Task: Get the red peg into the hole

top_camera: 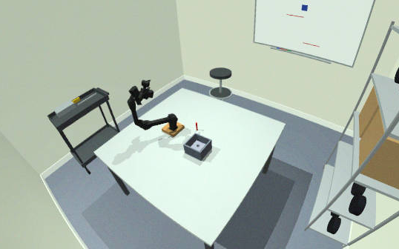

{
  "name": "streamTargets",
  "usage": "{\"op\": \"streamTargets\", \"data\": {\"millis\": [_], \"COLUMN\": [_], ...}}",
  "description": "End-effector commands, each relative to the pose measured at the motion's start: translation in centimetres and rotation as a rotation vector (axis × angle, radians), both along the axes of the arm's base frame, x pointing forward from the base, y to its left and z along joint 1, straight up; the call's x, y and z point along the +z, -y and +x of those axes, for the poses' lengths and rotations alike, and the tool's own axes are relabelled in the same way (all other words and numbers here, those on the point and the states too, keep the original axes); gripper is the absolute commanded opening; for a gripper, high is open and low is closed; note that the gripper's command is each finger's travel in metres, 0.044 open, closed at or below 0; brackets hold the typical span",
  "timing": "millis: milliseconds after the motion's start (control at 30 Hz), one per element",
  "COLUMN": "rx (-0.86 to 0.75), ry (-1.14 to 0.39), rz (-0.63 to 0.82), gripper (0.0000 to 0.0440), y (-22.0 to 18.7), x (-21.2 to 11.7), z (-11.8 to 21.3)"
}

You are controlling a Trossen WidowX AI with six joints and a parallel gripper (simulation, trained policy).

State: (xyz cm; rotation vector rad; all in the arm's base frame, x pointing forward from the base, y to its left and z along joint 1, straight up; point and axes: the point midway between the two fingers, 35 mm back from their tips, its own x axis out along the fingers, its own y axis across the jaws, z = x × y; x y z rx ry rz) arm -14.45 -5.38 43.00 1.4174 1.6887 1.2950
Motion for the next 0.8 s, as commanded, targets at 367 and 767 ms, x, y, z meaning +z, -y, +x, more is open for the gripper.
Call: {"op": "streamTargets", "data": {"millis": [367, 767], "rx": [-0.334, -0.576], "ry": [0.017, -0.004], "rz": [-0.236, -0.576], "gripper": [0.0440, 0.0440], "y": [-9.3, -15.4], "x": [-1.9, -7.5], "z": [7.3, 15.8]}}
